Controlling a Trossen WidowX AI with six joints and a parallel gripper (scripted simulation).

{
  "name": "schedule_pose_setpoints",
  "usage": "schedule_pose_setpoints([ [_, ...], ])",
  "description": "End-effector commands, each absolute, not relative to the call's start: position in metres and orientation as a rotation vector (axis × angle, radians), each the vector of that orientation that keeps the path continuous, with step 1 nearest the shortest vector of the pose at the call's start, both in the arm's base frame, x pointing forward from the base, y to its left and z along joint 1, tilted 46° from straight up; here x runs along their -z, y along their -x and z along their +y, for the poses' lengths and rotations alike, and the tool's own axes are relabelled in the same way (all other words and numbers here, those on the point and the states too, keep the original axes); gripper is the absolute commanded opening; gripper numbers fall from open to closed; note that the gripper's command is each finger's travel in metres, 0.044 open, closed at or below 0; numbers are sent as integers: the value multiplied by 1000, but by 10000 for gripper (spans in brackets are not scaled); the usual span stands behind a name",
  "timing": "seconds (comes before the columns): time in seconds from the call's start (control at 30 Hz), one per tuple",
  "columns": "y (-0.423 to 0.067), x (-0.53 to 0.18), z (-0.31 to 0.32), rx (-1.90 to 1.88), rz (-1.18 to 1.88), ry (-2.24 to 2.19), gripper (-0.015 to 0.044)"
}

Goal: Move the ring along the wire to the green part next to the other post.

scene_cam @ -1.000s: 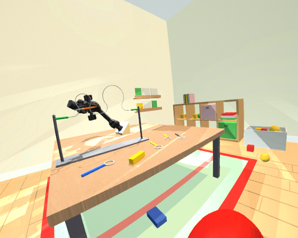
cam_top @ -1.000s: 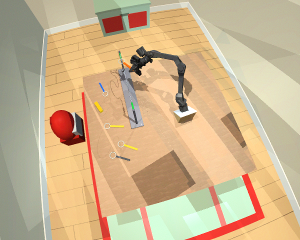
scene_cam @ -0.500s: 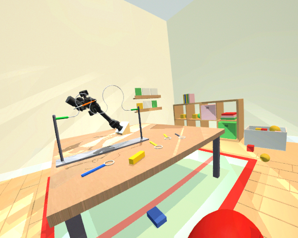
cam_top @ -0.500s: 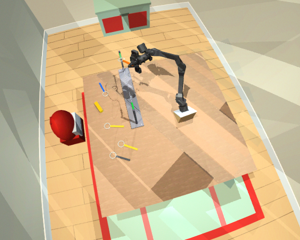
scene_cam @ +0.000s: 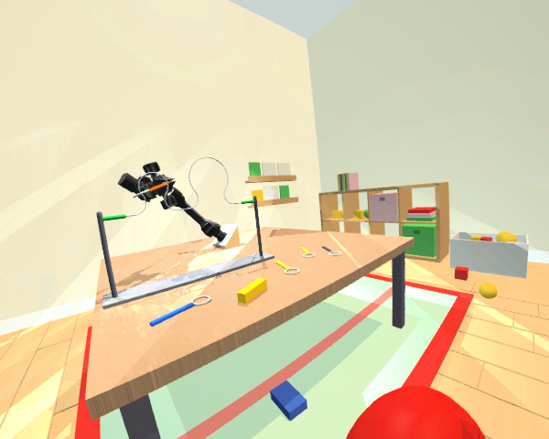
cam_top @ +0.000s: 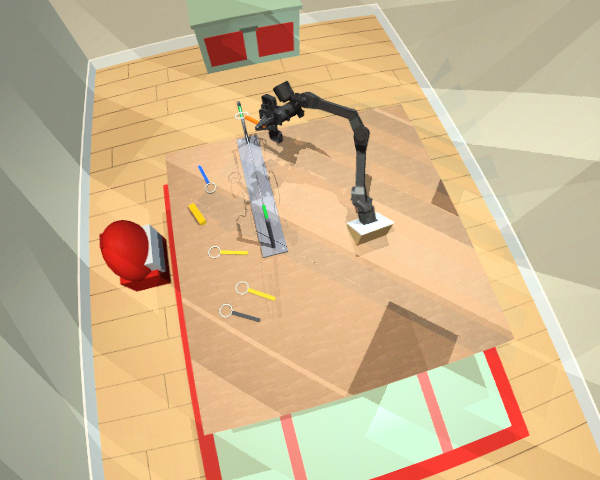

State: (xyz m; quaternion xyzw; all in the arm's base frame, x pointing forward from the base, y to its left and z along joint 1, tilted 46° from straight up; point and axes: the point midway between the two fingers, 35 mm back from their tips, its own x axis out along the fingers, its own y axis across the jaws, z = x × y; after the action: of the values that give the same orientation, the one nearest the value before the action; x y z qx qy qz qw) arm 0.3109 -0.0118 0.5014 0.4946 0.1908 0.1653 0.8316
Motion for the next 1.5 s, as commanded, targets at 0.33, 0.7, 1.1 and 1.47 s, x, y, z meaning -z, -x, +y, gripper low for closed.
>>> schedule_pose_setpoints([
  [0.33, -312, -494, -18, -288, 414, -848, -150],
  [0.7, -314, -483, -28, -218, 422, -632, -150],
  [1.1, -315, -474, -43, -137, 425, -389, -150],
  [1.47, -316, -469, -58, -61, 423, -165, -150],
])
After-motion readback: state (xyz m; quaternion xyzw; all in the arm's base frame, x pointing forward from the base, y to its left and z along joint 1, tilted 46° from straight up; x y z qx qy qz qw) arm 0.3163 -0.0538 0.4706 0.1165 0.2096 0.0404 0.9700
